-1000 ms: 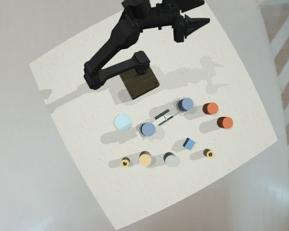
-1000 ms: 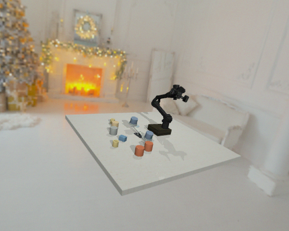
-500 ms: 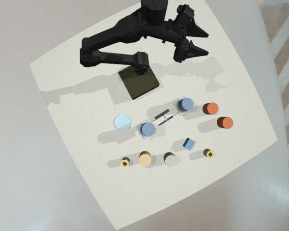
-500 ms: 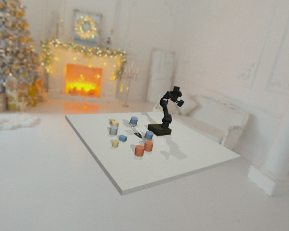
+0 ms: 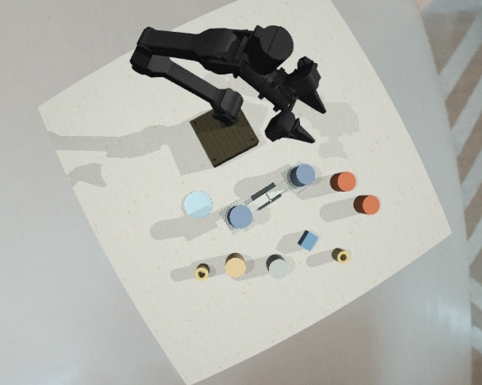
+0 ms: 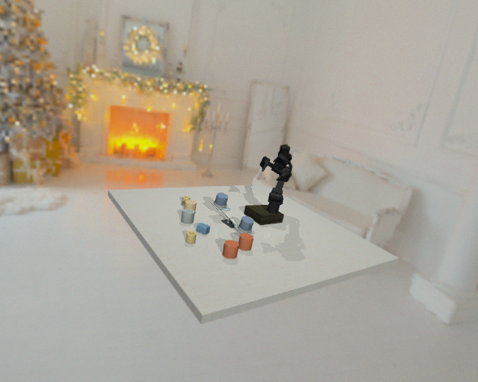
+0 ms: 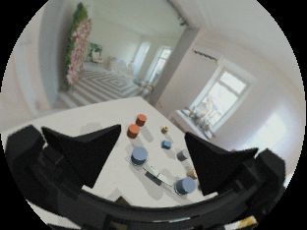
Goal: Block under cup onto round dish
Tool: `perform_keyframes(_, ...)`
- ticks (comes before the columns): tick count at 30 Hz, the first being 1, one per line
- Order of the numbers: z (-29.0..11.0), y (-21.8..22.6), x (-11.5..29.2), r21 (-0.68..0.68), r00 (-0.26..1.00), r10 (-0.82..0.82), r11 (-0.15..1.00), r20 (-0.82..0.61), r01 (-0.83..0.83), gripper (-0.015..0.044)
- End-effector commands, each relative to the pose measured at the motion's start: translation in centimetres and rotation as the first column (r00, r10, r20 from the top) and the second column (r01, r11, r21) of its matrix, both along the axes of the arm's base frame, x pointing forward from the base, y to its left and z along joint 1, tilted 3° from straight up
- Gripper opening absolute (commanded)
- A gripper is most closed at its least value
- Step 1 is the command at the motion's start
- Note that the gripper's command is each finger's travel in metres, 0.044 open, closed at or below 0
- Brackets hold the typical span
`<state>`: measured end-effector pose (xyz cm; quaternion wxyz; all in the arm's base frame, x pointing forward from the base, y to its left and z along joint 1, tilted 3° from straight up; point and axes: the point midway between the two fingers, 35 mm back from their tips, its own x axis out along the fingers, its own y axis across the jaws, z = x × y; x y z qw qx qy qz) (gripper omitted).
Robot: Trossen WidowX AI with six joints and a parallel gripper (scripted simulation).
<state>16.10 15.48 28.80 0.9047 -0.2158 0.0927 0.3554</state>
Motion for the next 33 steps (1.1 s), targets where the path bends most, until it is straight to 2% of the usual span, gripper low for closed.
perform_keyframes(1,-1.5,-1.6,1.4,-0.03,0.993,-0.091,0.996,-0.077,0.088,0.044)
perform_keyframes(11,-5.1,-6.3,3.5,-0.097,0.91,-0.319,0.948,-0.263,0.304,0.044)
perform_keyframes(22,-8.4,-11.8,3.8,-0.144,0.707,-0.526,0.837,-0.473,0.527,0.044)
perform_keyframes(33,-8.9,-12.2,4.0,-0.139,0.64,-0.549,0.806,-0.537,0.575,0.044)
